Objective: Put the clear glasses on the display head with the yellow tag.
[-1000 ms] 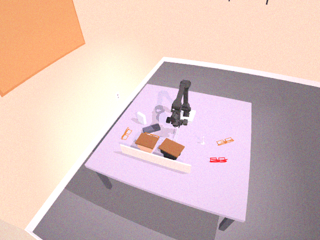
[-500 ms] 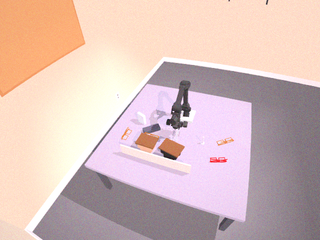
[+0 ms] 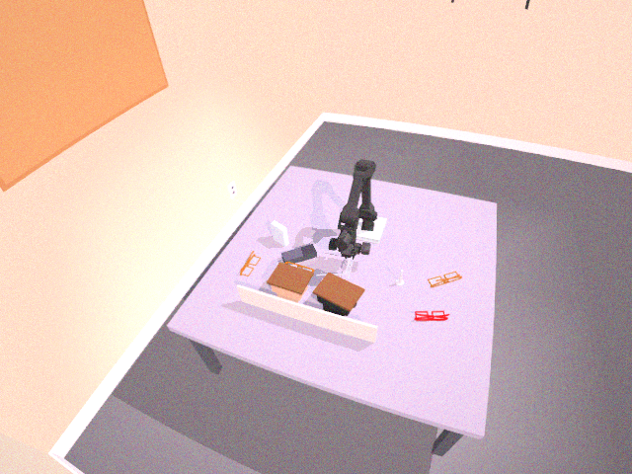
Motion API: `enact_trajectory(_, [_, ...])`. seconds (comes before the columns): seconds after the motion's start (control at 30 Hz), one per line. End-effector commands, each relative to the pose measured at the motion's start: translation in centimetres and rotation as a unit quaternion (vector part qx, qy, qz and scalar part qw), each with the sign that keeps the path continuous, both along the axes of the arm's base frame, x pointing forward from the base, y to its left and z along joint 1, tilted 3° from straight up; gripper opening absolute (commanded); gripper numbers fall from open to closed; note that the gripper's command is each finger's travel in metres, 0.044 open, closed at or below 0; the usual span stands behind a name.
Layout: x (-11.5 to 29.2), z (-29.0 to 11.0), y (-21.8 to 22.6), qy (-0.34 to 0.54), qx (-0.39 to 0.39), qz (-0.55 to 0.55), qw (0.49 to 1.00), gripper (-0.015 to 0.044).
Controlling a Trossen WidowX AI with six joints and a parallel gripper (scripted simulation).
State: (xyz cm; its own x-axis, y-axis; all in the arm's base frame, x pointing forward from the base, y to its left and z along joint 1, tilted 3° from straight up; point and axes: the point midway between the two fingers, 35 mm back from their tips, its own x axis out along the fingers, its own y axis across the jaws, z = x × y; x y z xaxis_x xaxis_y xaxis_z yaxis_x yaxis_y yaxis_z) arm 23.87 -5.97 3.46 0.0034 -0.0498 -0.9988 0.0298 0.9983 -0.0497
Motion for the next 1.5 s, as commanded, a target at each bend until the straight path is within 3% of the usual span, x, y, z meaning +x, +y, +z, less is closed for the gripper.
enact_trajectory(0.0, [0.0,0.0,0.0,0.000,0.000,0.000,1.000,0.0127])
enact_trajectory(0.63, [0.0,0.0,0.0,0.000,0.000,0.000,1.000,0.0000])
enact_trajectory(0.83, [0.1,0.3,0.0,0.000,0.000,0.000,1.000,0.0000])
enact_trajectory(1.47, [0.6,9.1,0.3,0.002,-0.001,0.002,1.000,0.0000])
